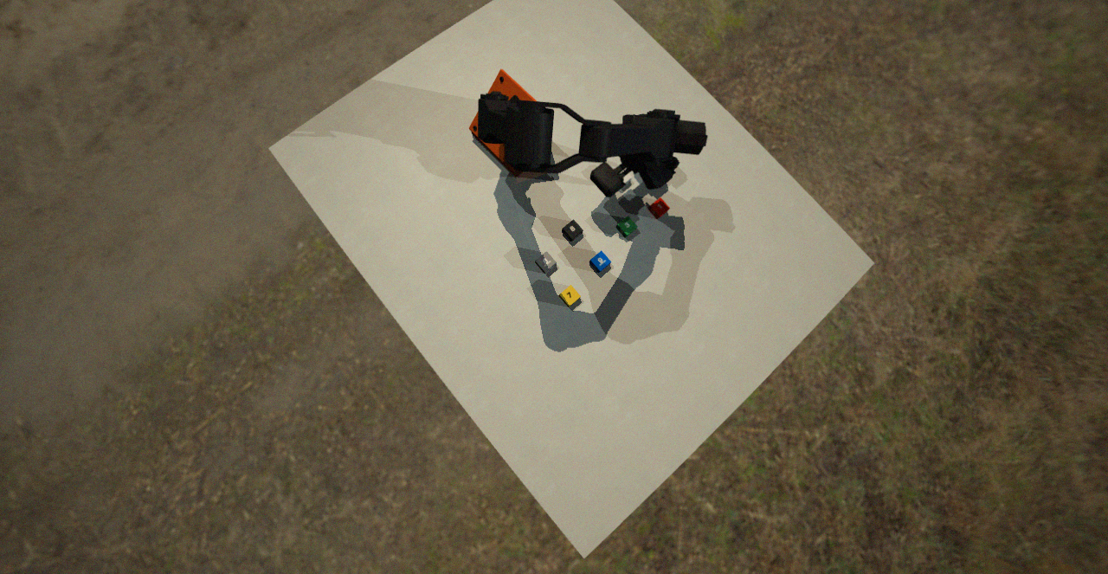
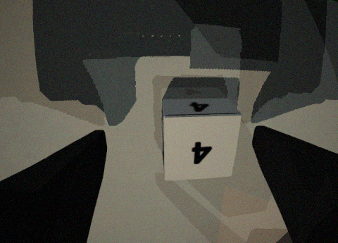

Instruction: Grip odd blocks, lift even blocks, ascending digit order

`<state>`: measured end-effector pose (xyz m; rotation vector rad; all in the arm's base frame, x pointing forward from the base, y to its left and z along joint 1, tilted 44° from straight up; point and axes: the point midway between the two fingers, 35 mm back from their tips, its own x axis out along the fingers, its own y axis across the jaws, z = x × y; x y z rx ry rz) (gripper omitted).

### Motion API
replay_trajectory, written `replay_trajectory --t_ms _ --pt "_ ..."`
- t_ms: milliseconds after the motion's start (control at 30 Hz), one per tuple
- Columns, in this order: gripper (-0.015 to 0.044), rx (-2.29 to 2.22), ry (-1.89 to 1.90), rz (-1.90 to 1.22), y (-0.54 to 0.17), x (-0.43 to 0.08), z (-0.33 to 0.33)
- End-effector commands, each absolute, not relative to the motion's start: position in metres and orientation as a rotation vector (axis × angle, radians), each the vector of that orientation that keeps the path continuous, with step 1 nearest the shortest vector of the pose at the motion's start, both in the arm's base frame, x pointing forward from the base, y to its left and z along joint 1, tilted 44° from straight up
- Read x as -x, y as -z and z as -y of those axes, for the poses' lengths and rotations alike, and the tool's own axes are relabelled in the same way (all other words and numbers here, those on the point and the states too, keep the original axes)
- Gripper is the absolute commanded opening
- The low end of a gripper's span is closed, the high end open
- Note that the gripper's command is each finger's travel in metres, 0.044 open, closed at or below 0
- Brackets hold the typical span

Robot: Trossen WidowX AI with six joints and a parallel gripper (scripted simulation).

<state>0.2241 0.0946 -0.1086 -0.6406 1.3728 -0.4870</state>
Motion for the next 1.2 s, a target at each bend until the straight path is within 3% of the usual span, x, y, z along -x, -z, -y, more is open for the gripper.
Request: replay_trajectory --t_ms 0,133,1167 --pt "0.0216 0.653 0.488 -1.378 0.109 -0.222 -0.091" --pt "0.0120 0.653 0.488 -1.378 0.109 -0.222 -0.091" --pt "0.0120 0.652 0.487 -1.378 0.098 -0.220 -0.102"
